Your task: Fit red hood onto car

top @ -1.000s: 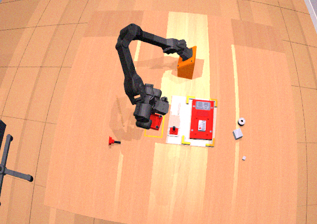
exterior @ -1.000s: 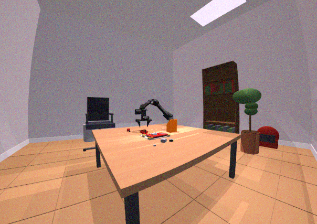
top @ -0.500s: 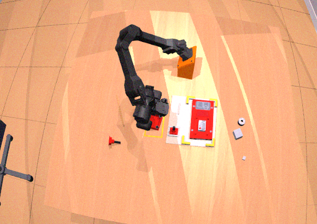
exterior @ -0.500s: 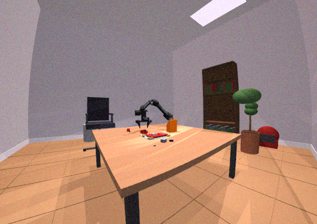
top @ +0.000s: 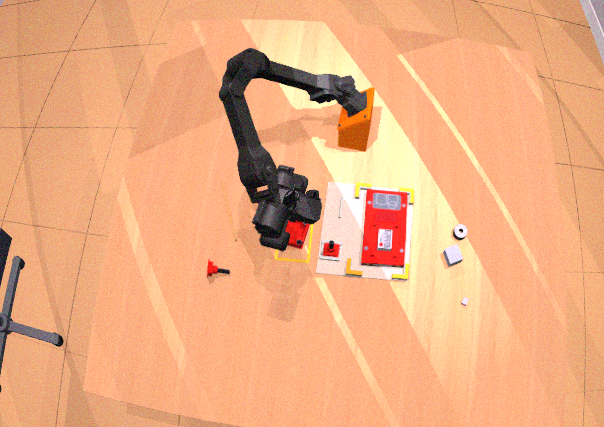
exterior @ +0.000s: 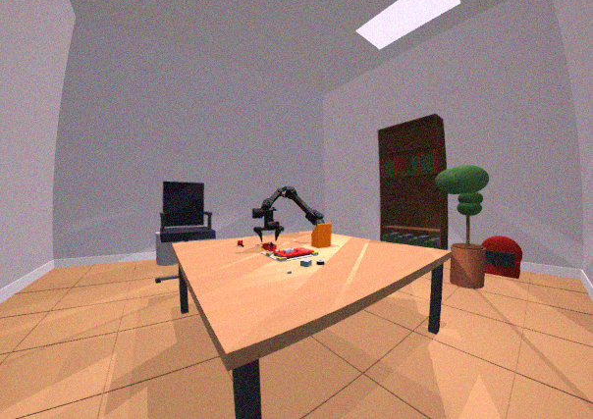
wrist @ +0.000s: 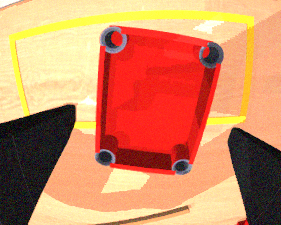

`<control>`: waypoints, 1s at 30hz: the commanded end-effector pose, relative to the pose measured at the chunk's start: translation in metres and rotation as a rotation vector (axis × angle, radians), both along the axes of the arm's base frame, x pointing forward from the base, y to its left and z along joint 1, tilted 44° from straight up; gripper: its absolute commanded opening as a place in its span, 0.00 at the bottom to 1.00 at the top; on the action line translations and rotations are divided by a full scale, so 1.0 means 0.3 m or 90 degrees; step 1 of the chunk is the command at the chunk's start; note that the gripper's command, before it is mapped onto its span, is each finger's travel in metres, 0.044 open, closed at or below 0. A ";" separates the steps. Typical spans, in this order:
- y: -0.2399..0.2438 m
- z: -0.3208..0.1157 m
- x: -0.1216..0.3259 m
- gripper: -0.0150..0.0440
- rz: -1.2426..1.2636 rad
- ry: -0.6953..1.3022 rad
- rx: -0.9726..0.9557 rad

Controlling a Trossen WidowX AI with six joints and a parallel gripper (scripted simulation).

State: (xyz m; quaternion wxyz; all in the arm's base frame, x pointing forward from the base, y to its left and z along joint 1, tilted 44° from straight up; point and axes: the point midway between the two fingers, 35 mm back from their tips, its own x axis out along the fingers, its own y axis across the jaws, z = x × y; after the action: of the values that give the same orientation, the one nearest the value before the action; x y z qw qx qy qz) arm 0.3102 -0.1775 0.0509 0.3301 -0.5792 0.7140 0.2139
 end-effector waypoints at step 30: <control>-0.040 -0.042 -0.011 1.00 0.003 0.004 -0.002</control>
State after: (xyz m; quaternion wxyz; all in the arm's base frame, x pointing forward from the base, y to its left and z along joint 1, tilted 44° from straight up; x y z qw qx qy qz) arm 0.3070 -0.1884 0.0397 0.3283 -0.5794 0.7146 0.2141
